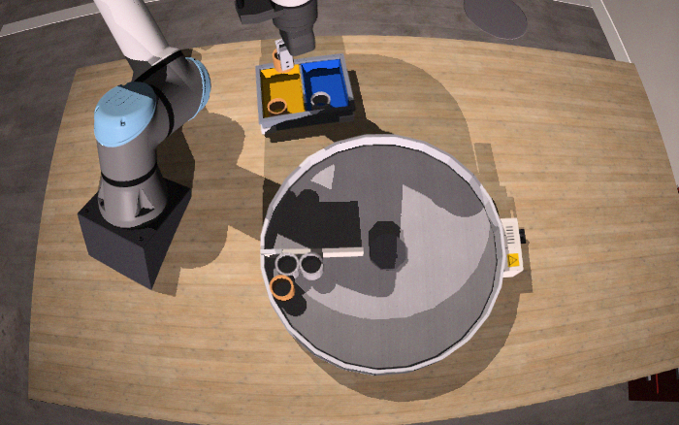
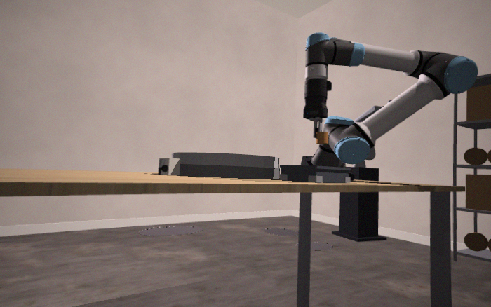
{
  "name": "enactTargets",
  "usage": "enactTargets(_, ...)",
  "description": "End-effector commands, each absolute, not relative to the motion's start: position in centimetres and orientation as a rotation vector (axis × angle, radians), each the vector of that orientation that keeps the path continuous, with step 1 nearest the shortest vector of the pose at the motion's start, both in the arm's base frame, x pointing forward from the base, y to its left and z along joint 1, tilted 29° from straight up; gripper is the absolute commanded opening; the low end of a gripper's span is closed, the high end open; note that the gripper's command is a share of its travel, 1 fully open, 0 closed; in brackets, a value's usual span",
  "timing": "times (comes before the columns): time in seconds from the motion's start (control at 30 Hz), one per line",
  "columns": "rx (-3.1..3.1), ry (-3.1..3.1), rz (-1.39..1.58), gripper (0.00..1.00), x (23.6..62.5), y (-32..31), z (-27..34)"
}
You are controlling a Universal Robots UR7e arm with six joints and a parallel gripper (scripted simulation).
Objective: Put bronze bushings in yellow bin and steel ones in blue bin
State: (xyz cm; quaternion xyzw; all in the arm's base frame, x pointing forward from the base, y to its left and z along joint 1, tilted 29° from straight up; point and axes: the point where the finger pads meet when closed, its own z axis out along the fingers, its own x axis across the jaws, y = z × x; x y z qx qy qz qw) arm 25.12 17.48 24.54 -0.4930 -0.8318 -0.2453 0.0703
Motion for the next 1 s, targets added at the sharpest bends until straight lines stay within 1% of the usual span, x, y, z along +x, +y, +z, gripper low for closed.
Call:
enactTargets(0.0,-1.497,-2.501,-0.726,0.0,25.3,17.4,24.7)
enactTargets(0.57,-1.503,-2.5,-0.721,0.0,25.2,17.4,24.7)
enactTargets(0.97,-1.501,-2.499,-0.723,0.0,25.7,19.1,21.6)
